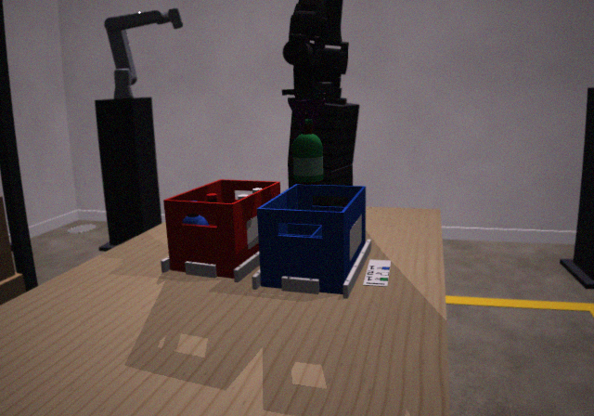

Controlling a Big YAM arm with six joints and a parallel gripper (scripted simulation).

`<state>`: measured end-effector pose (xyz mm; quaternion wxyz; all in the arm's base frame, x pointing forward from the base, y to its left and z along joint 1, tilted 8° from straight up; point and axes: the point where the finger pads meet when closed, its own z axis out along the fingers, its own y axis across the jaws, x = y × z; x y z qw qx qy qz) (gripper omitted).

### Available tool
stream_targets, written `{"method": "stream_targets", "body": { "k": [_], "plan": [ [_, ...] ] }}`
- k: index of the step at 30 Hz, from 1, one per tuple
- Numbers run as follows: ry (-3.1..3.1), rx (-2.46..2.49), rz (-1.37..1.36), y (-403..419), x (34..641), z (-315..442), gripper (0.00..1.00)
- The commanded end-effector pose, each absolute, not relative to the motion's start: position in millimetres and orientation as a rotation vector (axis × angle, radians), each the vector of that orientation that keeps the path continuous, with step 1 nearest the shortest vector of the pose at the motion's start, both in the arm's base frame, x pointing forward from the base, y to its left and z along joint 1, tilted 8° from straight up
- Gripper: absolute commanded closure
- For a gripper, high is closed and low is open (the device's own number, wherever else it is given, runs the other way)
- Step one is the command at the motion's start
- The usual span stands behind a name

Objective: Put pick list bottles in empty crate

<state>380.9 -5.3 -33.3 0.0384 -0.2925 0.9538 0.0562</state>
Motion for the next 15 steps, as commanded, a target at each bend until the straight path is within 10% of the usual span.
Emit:
{"method": "stream_targets", "body": {
  "k": [1,15],
  "plan": [
    [2.887,-0.881,0.141,-8.2,394.7,-24.2,1.00],
    [2.858,-0.875,0.121,-11.9,411.1,-15.6,1.00]
  ]
}}
